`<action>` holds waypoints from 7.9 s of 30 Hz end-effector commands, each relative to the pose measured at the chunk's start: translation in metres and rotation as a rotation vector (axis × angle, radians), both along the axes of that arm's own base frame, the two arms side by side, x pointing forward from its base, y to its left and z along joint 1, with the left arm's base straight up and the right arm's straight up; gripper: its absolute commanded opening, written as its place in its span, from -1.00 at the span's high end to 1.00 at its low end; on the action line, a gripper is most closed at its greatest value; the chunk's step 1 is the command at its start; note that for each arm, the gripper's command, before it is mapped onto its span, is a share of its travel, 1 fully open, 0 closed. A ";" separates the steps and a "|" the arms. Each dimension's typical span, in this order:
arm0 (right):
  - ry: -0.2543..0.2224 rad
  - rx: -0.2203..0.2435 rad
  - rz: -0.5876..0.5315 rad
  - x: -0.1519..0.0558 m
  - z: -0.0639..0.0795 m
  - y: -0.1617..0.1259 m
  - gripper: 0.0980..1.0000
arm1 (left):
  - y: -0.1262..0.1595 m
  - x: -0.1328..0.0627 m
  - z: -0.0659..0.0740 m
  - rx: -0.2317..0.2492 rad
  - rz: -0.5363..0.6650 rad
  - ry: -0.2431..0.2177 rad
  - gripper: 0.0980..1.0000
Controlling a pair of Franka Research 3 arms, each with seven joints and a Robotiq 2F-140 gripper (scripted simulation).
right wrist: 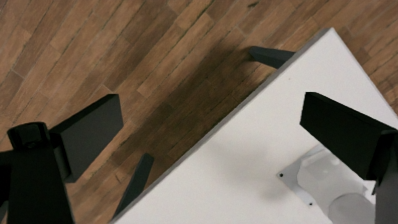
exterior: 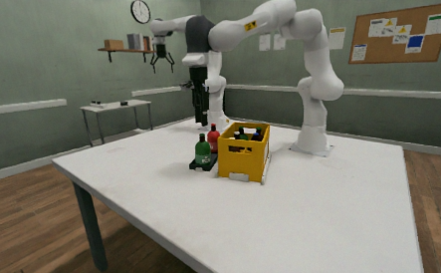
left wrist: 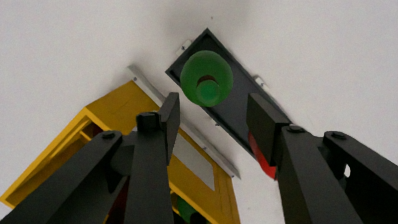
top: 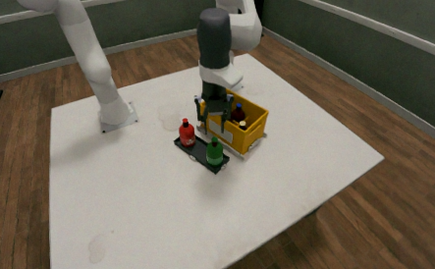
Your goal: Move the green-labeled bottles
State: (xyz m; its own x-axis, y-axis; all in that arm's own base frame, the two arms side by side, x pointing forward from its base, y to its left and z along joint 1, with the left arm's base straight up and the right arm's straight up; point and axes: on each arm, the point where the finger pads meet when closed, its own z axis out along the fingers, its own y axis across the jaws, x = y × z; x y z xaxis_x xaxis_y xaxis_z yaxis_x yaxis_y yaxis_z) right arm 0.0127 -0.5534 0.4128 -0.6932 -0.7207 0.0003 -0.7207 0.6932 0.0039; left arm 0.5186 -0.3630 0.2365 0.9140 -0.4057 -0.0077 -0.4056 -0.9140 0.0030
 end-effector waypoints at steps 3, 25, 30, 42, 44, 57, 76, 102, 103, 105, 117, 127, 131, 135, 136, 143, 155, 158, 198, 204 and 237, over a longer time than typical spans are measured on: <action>-0.003 -0.002 0.004 0.000 0.000 -0.001 -1.00 | 0.001 0.004 -0.008 0.000 -0.004 -0.008 0.24; -0.003 -0.002 0.004 0.000 0.000 -0.001 -1.00 | 0.000 0.004 -0.025 0.000 -0.004 -0.008 0.24; -0.003 -0.002 0.004 0.000 0.000 -0.001 -1.00 | 0.000 0.004 -0.026 0.000 -0.004 -0.008 0.24; -0.003 -0.002 0.004 0.000 0.000 -0.001 -1.00 | 0.000 0.004 -0.026 0.000 -0.004 -0.008 0.24; -0.003 -0.002 0.004 0.000 0.000 -0.001 -1.00 | 0.000 0.004 -0.026 0.000 -0.004 -0.008 0.24; -0.003 -0.002 0.004 0.000 0.000 -0.001 -1.00 | 0.000 0.004 -0.026 0.000 -0.004 -0.008 0.24; -0.003 -0.002 0.004 0.000 0.000 -0.001 -1.00 | 0.002 0.005 -0.026 0.000 -0.004 -0.008 0.24; -0.003 -0.002 0.004 0.000 0.000 -0.001 -1.00 | 0.002 0.005 -0.026 0.000 -0.004 -0.008 0.24; -0.003 -0.002 0.004 0.000 0.000 -0.001 -1.00 | 0.002 0.005 -0.026 0.000 -0.004 -0.008 0.24; -0.003 -0.002 0.004 0.000 0.000 -0.001 -1.00 | 0.002 0.005 -0.026 0.000 -0.004 -0.008 0.24; -0.003 -0.002 0.004 0.000 0.000 -0.001 -1.00 | 0.002 0.005 -0.026 0.000 -0.004 -0.008 0.24; -0.003 -0.002 0.004 0.000 0.000 -0.001 -1.00 | 0.002 0.006 -0.026 0.000 -0.004 -0.008 0.24; -0.003 -0.002 0.004 0.000 0.000 -0.001 -1.00 | 0.002 0.006 -0.026 0.000 -0.004 -0.008 0.24; -0.003 -0.002 0.004 0.000 0.000 -0.001 -1.00 | 0.002 0.006 -0.026 0.000 -0.004 -0.008 0.24; -0.003 -0.002 0.004 0.000 0.000 -0.001 -1.00 | 0.002 0.006 -0.026 0.000 -0.004 -0.008 0.24; -0.003 -0.002 0.004 0.000 0.000 -0.001 -1.00 | 0.002 0.006 -0.026 0.000 -0.004 -0.008 0.24; -0.003 -0.002 0.004 0.000 0.000 -0.001 -1.00 | 0.002 0.006 -0.026 0.000 -0.004 -0.008 0.24; -0.003 -0.002 0.004 0.000 0.000 -0.001 -1.00 | 0.002 0.006 -0.026 0.000 -0.004 -0.008 0.24; -0.003 -0.002 0.004 0.000 0.000 -0.001 -1.00 | 0.002 0.006 -0.042 0.000 -0.004 -0.008 0.24; -0.003 -0.002 0.004 0.000 0.000 -0.001 -1.00 | 0.002 0.006 -0.049 0.000 -0.004 -0.008 0.24; -0.003 -0.002 0.004 0.000 0.000 -0.001 -1.00 | 0.002 0.006 -0.076 0.000 -0.004 -0.008 0.24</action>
State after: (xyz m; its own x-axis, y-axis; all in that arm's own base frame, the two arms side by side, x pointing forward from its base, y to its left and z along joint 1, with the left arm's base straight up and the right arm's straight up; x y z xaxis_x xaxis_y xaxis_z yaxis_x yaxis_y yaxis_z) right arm 0.0127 -0.5534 0.4128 -0.6932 -0.7207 0.0003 -0.7207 0.6932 0.0039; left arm 0.5226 -0.3624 0.1611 0.9141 -0.4054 -0.0041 -0.4053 -0.9142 0.0035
